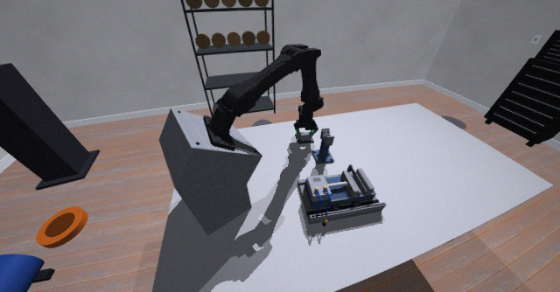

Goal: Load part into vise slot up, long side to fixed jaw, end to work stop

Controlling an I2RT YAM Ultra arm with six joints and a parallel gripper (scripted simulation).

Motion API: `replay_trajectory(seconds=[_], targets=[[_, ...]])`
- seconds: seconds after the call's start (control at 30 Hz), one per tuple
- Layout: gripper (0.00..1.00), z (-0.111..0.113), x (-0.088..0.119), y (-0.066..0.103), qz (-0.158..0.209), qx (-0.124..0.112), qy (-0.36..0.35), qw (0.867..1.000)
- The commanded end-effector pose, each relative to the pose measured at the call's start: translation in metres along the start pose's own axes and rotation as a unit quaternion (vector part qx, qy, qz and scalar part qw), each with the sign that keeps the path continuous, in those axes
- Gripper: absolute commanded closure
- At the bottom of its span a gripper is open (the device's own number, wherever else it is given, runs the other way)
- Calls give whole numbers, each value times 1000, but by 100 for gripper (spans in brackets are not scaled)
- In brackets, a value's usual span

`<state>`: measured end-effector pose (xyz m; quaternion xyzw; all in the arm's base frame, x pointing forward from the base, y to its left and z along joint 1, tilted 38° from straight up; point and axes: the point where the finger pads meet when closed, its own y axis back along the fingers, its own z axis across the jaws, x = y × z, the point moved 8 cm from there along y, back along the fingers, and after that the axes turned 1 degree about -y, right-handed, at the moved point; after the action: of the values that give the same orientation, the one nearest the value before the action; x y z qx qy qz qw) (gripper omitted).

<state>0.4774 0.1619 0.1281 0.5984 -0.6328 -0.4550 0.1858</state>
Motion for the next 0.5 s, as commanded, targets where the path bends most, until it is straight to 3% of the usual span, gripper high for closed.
replay_trajectory(seconds=[0.0, 0.03, 0.47], targets=[[19, -15, -6, 4, -15, 17, -2, 1000], [19, -11, -3, 1, -10, 9, -1, 1000], [19, -13, -4, 0, -11, 12, -2, 1000]])
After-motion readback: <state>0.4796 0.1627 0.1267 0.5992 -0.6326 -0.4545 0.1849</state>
